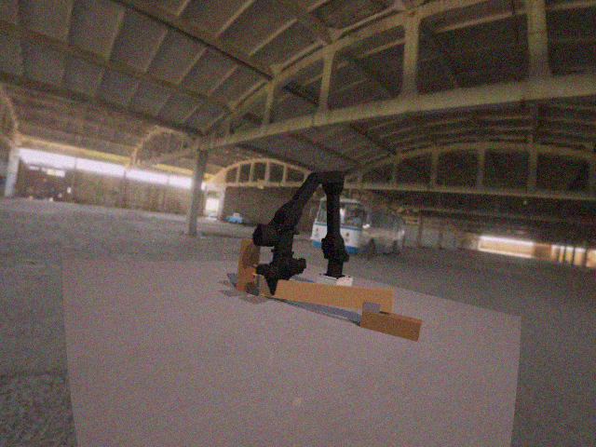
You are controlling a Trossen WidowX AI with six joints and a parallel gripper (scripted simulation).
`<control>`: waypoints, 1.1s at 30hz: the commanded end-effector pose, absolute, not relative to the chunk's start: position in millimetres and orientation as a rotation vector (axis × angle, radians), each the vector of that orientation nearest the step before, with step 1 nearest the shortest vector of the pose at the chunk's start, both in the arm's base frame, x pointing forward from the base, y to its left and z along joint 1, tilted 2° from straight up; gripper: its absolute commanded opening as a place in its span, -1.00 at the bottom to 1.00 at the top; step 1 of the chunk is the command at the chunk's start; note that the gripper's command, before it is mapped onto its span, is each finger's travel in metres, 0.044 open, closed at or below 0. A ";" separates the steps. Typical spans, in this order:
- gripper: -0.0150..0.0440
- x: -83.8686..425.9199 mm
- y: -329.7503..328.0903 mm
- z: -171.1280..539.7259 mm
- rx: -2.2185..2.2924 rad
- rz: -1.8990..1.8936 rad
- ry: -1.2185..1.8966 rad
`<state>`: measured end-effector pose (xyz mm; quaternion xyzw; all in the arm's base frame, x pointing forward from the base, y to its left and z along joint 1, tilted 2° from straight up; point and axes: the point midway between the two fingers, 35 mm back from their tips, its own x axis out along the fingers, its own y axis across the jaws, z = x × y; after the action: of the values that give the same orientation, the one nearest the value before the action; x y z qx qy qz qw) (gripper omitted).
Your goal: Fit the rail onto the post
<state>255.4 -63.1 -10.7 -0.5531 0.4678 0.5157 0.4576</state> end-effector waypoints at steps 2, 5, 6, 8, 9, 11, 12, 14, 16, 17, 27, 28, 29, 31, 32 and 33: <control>-0.16 254.5 -62.1 -11.8 -1.360 1.277 1.147; -0.29 254.5 -62.1 -11.8 -1.360 1.277 1.147; -0.31 254.5 -62.1 -11.8 -1.360 1.277 1.147; -0.36 254.5 -62.1 -11.8 -1.360 1.277 1.147; -0.38 254.5 -62.1 -11.8 -1.360 1.277 1.147; -0.49 254.5 -62.1 -11.8 -1.360 1.277 1.147; -0.49 254.5 -62.1 -11.8 -1.360 1.277 1.147; -0.49 254.5 -62.1 -11.8 -1.360 1.277 1.147; -0.49 254.5 -62.1 -11.8 -1.360 1.277 1.147; -0.49 254.5 -62.1 -11.8 -1.360 1.277 1.147; -0.49 254.7 -63.2 -8.8 -1.360 1.277 1.147; -0.49 254.7 -63.2 -8.3 -1.360 1.277 1.147; -0.49 254.7 -63.1 -7.8 -1.360 1.277 1.147; -0.49 254.8 -63.1 -6.8 -1.360 1.277 1.147; -0.49 254.8 -63.1 -6.3 -1.360 1.277 1.147; -0.49 254.9 -63.0 -5.8 -1.360 1.277 1.147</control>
<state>252.9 -63.6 -9.9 -0.5501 0.4693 0.5186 0.4563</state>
